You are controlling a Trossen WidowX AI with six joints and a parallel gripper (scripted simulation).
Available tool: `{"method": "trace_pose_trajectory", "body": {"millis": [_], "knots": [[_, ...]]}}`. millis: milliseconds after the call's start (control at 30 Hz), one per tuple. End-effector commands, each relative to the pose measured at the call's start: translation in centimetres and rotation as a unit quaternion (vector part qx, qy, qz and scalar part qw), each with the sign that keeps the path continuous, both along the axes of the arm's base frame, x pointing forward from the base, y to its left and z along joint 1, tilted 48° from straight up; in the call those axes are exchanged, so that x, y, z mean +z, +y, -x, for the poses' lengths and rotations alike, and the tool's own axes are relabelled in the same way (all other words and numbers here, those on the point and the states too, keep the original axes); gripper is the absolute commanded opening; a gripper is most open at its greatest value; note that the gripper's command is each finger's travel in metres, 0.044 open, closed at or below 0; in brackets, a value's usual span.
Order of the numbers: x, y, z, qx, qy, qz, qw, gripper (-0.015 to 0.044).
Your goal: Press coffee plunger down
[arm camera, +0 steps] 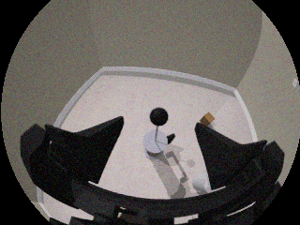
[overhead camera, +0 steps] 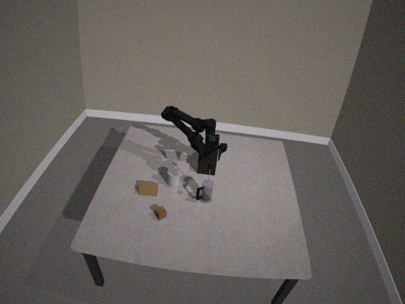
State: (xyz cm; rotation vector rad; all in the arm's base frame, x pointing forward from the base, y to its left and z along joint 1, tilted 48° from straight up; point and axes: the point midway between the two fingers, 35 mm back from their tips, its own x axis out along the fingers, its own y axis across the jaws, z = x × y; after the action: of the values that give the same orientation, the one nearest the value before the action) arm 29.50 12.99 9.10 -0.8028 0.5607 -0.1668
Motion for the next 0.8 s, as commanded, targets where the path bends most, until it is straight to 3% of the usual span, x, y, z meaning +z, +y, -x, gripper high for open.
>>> {"method": "trace_pose_trajectory", "body": {"millis": [0,733,767], "knots": [[-0.5,-0.4,-0.4,0.001,0.004,0.004,1.000,0.0440],[-1.8,-1.6,-3.1,0.001,0.002,0.004,1.000,0.0440],[-1.8,-1.6,-3.1,0.001,0.002,0.004,1.000,0.0414]]}}
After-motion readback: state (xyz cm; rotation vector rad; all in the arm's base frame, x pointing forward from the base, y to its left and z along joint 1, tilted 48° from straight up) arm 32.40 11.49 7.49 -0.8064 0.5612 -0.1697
